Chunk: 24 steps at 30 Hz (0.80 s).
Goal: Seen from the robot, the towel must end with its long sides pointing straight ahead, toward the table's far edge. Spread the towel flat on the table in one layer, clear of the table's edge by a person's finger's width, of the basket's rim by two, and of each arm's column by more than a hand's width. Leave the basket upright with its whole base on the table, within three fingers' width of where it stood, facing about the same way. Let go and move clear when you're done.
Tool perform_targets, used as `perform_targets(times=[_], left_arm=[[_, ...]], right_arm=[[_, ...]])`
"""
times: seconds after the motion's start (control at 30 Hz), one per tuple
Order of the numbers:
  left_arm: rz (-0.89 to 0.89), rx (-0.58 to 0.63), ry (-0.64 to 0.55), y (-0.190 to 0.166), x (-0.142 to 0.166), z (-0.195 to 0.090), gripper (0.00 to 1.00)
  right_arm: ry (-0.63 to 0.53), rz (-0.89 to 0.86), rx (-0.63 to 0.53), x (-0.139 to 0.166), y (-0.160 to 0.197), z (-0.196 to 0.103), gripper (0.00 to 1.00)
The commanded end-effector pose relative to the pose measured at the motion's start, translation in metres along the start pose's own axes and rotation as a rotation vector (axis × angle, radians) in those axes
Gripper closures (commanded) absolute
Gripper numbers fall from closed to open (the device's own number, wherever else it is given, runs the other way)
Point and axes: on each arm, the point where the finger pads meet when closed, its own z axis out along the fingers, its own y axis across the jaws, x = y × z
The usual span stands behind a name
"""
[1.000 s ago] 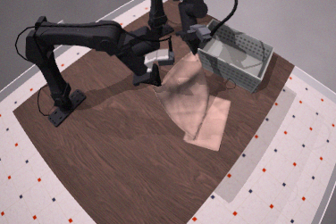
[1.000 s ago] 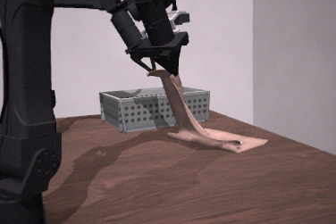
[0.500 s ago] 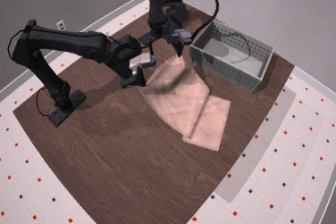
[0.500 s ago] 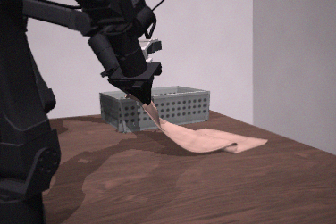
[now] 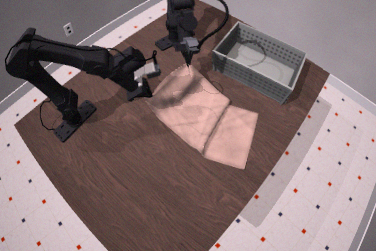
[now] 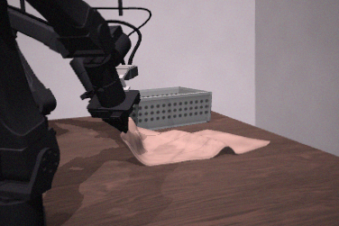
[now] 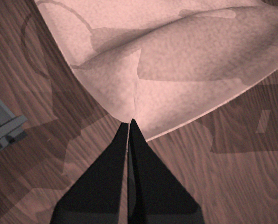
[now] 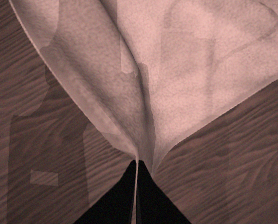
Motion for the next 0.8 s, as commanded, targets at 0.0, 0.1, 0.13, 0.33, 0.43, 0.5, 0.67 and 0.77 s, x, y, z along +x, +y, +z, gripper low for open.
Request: perform_targets(times=[0.0,0.1,0.13,0.33,0.43,0.5,0.67,0.77], left_arm=[[0.028,-0.006,-0.065,-0.006,0.007,0.000,1.00],[0.050,0.010,-0.065,-0.012,0.022,0.005,1.00],[0.050,0.010,-0.065,-0.012,0.022,0.005,1.00],[0.073,0.025,-0.064,-0.018,0.035,0.010,1.00],[0.095,0.039,-0.041,-0.023,0.053,0.014,1.00],[0.116,0.051,-0.018,-0.027,0.064,0.018,1.00],[0.157,0.068,0.068,-0.035,0.079,0.024,1.00],[0.157,0.068,0.068,-0.035,0.079,0.024,1.00]], right_arm=[[-0.066,-0.039,-0.001,0.005,0.009,0.003,1.00],[-0.066,-0.064,-0.018,0.017,0.018,0.009,1.00],[-0.066,-0.064,-0.018,0.017,0.018,0.009,1.00],[-0.066,-0.087,-0.034,0.028,0.027,0.015,1.00],[-0.066,-0.110,-0.049,0.039,0.034,0.020,1.00],[-0.065,-0.131,-0.064,0.048,0.041,0.025,1.00],[-0.029,-0.168,-0.085,0.071,0.051,0.039,1.00],[-0.029,-0.168,-0.085,0.071,0.051,0.039,1.00]])
